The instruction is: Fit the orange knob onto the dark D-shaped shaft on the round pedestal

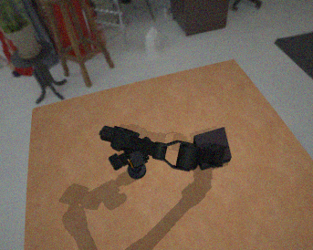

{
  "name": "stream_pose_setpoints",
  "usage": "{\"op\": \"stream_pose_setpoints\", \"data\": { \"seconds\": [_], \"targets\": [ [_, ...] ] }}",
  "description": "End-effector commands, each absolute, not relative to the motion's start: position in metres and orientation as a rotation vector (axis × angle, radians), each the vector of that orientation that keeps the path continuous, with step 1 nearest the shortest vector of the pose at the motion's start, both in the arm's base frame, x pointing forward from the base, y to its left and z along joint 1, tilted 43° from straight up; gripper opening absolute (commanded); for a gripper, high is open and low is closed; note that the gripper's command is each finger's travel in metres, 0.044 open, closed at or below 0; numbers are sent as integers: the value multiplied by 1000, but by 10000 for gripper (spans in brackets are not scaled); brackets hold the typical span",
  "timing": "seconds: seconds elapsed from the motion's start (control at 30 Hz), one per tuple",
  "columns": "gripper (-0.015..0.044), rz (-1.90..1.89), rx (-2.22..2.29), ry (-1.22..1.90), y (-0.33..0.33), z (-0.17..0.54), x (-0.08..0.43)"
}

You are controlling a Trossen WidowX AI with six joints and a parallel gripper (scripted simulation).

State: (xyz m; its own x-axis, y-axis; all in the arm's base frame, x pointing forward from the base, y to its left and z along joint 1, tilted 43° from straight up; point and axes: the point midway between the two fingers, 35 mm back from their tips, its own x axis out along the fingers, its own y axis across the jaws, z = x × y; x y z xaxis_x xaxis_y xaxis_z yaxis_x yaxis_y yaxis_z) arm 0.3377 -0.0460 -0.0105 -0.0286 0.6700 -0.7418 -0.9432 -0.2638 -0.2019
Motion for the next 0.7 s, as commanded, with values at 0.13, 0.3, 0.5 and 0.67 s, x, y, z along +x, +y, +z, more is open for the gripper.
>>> {"op": "stream_pose_setpoints", "data": {
  "seconds": [0.13, 0.3, 0.5, 0.67],
  "targets": [
    [0, 1625, -901, 416, -45, -11, 336],
    [0, 1625, -901, 416, -47, -7, 336],
    [0, 1653, -966, 347, -48, -5, 335],
    [0, 1690, -1057, 248, -48, -5, 337]
  ]
}}
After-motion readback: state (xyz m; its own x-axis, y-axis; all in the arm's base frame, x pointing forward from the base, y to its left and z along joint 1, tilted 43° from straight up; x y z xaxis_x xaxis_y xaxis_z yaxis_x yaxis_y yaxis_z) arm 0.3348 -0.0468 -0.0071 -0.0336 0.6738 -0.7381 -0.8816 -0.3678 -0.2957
